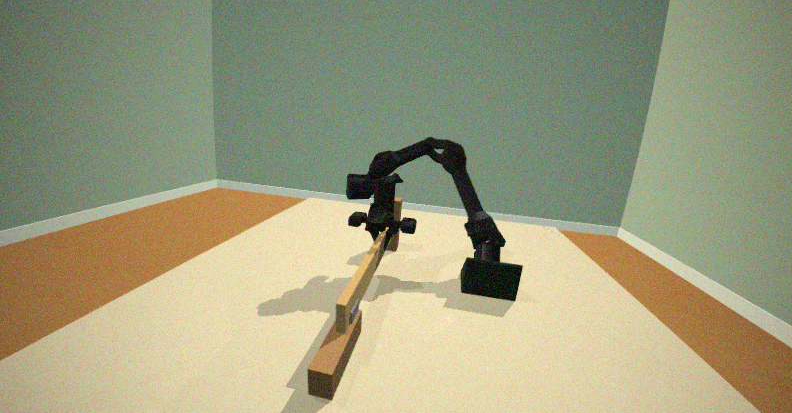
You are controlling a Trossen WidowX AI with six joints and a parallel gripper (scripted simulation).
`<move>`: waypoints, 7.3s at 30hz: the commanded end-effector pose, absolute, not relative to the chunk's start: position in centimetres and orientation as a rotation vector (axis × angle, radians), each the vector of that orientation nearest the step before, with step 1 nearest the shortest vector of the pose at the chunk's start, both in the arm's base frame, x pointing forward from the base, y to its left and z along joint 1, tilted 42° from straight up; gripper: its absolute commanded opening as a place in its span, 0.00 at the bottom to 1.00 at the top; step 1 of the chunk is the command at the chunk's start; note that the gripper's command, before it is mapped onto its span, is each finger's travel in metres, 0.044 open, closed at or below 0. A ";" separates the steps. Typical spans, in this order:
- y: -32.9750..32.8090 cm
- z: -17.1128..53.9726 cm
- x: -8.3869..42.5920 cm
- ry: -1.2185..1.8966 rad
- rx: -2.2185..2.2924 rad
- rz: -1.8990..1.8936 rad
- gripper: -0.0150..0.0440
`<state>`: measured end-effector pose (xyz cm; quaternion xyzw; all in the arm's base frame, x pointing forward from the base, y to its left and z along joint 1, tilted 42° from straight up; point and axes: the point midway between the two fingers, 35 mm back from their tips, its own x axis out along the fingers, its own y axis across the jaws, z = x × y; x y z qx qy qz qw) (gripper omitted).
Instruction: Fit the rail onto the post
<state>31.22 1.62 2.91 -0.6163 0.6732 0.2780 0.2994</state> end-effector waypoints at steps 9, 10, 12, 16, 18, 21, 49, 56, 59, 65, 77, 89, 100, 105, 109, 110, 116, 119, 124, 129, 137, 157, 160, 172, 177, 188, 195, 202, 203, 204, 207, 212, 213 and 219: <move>1.4 3.3 31.3 1.780 -1.643 0.737 0.25; 1.4 3.4 31.3 1.780 -1.643 0.737 0.25; 1.3 3.4 31.3 1.780 -1.643 0.737 0.25; 1.2 3.4 31.2 1.781 -1.643 0.737 0.25; 1.1 3.4 31.2 1.781 -1.643 0.737 0.25; 1.0 3.5 31.2 1.781 -1.643 0.737 0.25; 0.5 4.2 31.2 1.781 -1.643 0.737 0.25; 0.4 4.3 31.2 1.781 -1.643 0.737 0.25; 0.3 4.3 31.2 1.781 -1.643 0.737 0.25; 0.1 4.4 31.1 1.781 -1.643 0.737 0.25; -0.2 4.6 31.1 1.781 -1.643 0.737 0.25; -0.2 4.8 31.1 1.781 -1.643 0.737 0.25; 0.1 4.6 31.2 1.781 -1.643 0.737 0.25; 0.3 4.5 31.2 1.781 -1.643 0.737 0.25; 0.4 4.5 31.2 1.781 -1.643 0.737 0.25; 0.4 4.4 31.2 1.781 -1.643 0.737 0.25; 0.4 4.3 31.2 1.781 -1.643 0.737 0.25; 0.4 4.3 31.2 1.781 -1.643 0.737 0.25; 0.3 4.3 31.2 1.781 -1.643 0.737 0.25; 0.3 4.2 31.2 1.781 -1.643 0.737 0.25; 0.1 4.3 31.2 1.781 -1.643 0.737 0.25; 0.4 4.3 31.2 1.781 -1.643 0.737 0.25; 0.5 4.3 31.2 1.781 -1.643 0.737 0.25; 0.5 4.2 31.2 1.781 -1.643 0.737 0.25; 0.5 4.1 31.2 1.781 -1.643 0.737 0.25; 0.4 4.0 31.2 1.781 -1.643 0.737 0.25; 0.2 4.2 31.2 1.781 -1.643 0.737 0.25; 0.1 4.3 31.2 1.781 -1.643 0.737 0.25; 0.1 4.4 31.2 1.781 -1.643 0.737 0.25; 0.1 4.4 31.2 1.781 -1.643 0.737 0.25; 0.1 4.5 31.2 1.781 -1.643 0.737 0.25; 0.0 4.6 31.1 1.781 -1.643 0.737 0.25; 0.0 4.7 31.1 1.781 -1.643 0.737 0.25; -0.1 4.8 31.1 1.781 -1.643 0.737 0.25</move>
